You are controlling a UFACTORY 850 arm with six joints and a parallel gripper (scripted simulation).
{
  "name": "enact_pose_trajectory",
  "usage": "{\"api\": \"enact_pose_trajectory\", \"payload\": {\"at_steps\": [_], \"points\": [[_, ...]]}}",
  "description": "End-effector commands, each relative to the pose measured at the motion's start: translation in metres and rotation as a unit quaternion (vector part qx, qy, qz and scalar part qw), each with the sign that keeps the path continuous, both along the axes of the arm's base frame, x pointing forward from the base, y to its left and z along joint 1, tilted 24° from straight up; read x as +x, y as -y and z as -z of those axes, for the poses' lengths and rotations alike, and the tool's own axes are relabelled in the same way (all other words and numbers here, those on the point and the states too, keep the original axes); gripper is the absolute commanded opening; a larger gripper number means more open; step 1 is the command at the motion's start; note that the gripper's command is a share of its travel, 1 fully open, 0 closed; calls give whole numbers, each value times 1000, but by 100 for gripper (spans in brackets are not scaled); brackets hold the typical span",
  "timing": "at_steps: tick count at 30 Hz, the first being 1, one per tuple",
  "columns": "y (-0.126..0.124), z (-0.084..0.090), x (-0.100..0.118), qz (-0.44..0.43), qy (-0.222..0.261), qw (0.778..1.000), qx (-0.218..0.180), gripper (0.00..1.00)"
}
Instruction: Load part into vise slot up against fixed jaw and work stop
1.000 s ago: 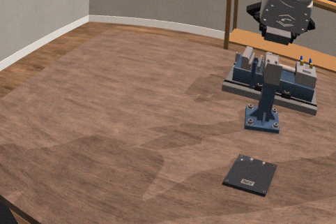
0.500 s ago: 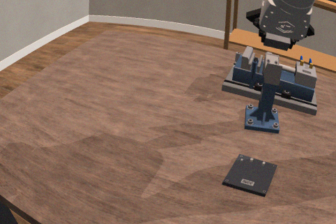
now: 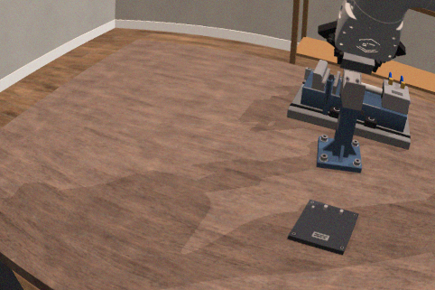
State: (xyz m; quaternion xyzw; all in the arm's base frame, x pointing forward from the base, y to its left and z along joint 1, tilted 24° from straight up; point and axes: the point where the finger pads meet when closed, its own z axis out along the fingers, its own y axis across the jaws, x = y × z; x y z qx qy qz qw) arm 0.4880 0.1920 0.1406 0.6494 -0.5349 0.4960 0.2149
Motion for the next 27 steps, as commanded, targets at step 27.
{"api": "enact_pose_trajectory", "payload": {"at_steps": [27], "points": [[5,22,9,0,1,1000,0,0]]}}
